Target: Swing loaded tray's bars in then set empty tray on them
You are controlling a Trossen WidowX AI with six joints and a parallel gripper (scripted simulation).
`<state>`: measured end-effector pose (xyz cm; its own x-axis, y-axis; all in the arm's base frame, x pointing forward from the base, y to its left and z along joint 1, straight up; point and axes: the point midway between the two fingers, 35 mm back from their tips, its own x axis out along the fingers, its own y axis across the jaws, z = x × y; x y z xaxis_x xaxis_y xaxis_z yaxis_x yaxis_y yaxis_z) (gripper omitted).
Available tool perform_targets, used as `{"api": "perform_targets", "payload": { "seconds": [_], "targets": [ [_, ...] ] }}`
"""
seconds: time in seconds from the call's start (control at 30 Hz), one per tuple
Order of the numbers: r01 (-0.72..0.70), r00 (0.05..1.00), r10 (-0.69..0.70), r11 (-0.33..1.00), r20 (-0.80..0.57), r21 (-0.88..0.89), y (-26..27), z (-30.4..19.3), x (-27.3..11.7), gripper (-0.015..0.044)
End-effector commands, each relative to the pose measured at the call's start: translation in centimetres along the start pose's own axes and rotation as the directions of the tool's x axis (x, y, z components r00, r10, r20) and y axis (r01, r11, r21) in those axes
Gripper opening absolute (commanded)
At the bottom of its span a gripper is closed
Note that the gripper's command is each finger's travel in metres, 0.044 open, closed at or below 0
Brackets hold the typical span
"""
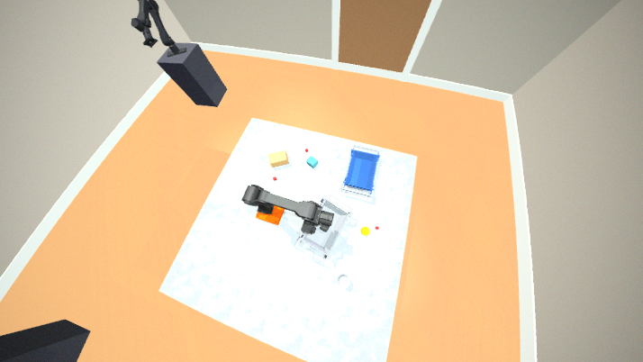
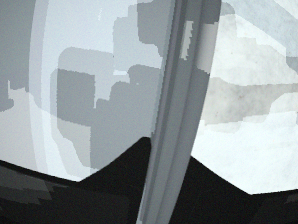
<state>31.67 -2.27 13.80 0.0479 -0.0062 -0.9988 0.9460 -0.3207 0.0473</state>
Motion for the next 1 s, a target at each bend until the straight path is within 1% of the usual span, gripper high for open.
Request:
{"api": "perform_targets", "payload": {
  "seconds": [0.0, 0.2, 0.97],
  "targets": [
    [0.016, 1.0, -0.016, 1.0, 0.0, 0.005, -0.44, 0.01, 0.5, 0.0],
    [0.017, 1.0, -0.017, 1.0, 0.0, 0.005, -0.73, 0.01, 1.02, 0.0],
    [0.017, 1.0, -0.017, 1.0, 0.0, 0.005, -0.74, 0.01, 1.04, 0.0]
  ]
}}
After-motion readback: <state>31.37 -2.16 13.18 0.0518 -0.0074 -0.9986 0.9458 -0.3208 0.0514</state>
